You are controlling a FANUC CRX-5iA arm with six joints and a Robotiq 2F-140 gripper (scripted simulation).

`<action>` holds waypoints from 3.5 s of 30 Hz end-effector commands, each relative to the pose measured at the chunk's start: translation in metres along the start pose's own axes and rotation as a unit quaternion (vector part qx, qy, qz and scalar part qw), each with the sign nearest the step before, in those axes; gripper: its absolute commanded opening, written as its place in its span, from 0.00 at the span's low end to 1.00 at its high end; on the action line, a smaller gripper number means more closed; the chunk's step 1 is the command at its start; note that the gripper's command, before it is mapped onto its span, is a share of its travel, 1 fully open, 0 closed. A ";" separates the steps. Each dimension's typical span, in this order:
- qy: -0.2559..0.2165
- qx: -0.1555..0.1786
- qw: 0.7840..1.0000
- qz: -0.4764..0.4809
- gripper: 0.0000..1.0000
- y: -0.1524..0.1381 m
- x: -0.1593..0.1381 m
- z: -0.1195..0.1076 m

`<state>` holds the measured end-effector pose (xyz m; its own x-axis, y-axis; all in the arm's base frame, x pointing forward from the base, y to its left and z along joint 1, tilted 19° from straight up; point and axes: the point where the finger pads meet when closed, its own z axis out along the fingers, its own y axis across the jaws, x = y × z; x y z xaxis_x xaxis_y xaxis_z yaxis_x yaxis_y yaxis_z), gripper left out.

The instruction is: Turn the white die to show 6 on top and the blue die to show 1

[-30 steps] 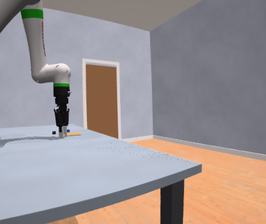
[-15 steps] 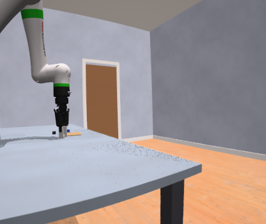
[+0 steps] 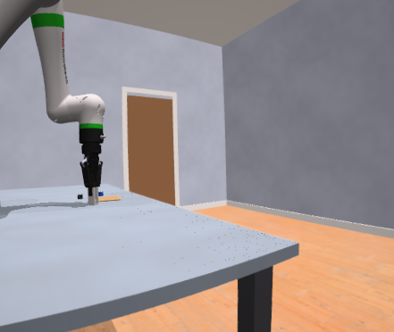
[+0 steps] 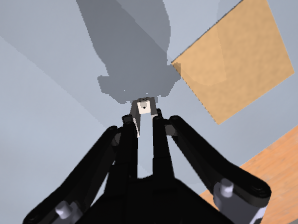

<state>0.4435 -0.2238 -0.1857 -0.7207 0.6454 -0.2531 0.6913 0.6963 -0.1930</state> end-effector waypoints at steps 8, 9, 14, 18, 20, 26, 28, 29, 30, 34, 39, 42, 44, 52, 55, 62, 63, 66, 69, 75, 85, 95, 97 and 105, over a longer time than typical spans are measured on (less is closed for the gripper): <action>0.000 0.000 1.000 0.000 0.09 0.000 0.000 0.000; 0.000 0.000 1.000 0.000 0.09 0.000 0.000 0.000; 0.000 0.000 1.000 0.000 0.09 0.000 0.000 0.000; 0.000 0.000 1.000 0.000 0.09 0.000 0.000 0.000; 0.000 0.000 1.000 0.000 0.09 0.000 0.000 0.000; 0.000 0.000 1.000 0.000 0.09 0.000 0.000 0.000; 0.000 0.000 1.000 0.000 0.09 0.000 0.000 0.000; 0.000 0.000 1.000 0.000 0.09 0.000 0.000 0.000; 0.000 0.000 1.000 0.000 0.09 0.000 0.000 0.000; 0.000 0.000 1.000 0.000 0.09 0.000 0.000 -0.001; 0.000 0.000 1.000 0.000 0.09 0.000 0.000 -0.014; 0.000 0.000 1.000 0.000 0.09 0.000 0.000 -0.018; 0.000 0.000 1.000 0.000 0.09 0.000 0.000 -0.030; 0.000 0.000 1.000 0.000 0.09 0.000 0.000 -0.090; 0.000 0.000 1.000 0.000 0.09 0.000 0.000 -0.099; 0.000 0.000 1.000 0.000 0.09 0.000 0.000 -0.100; 0.000 0.000 1.000 0.000 0.09 0.000 0.000 -0.100; 0.000 0.000 1.000 0.002 0.09 0.000 0.000 -0.100; 0.000 0.000 0.997 0.078 0.09 -0.002 -0.001 -0.098; 0.000 0.000 0.987 0.162 0.09 -0.003 -0.003 -0.096; 0.001 0.000 0.954 0.299 0.09 -0.006 -0.005 -0.092; -0.032 0.015 0.953 0.300 0.09 -0.008 -0.006 -0.091; -0.055 0.020 0.952 0.300 0.09 -0.006 -0.004 -0.090; -0.151 0.051 0.941 0.297 0.09 -0.002 0.001 -0.089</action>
<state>0.4407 -0.1955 -0.0989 -0.1960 0.8595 -0.4721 0.9787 0.2018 -0.0390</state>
